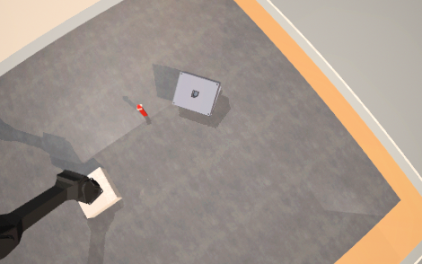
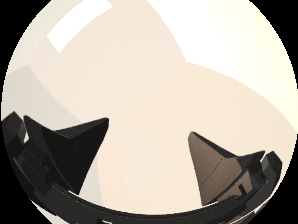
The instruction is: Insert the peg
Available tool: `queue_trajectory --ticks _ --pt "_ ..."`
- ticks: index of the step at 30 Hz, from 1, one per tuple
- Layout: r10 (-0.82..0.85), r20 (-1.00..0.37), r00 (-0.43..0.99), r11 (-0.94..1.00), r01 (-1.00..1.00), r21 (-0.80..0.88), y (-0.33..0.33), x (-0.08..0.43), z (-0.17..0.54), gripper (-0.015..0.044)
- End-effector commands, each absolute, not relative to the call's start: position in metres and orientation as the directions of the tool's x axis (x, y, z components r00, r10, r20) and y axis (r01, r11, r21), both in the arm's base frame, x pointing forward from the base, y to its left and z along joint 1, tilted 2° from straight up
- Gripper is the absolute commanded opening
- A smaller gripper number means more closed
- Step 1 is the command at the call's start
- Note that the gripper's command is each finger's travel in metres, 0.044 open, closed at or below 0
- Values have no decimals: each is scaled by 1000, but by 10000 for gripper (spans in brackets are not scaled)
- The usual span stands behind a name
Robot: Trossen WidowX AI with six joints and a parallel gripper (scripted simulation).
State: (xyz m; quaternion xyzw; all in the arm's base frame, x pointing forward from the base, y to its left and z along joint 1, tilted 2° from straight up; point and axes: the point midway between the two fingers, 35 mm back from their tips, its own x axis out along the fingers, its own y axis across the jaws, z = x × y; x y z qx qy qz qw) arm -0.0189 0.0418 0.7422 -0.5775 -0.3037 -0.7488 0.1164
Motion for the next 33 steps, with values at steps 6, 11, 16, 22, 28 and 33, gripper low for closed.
queue_trajectory --ticks 6,11,16,22,28,33 --pt "202 951 -235 -720 622 307 52 4 742 440" --pt "237 961 -142 -627 733 263 66 34 741 440" --pt "279 959 -44 -529 827 192 81 66 736 440" --pt "327 942 74 -411 909 72 98 105 728 440" --pt "371 909 190 -297 952 -78 113 143 715 440" --pt "403 870 284 -207 954 -216 124 173 701 440"
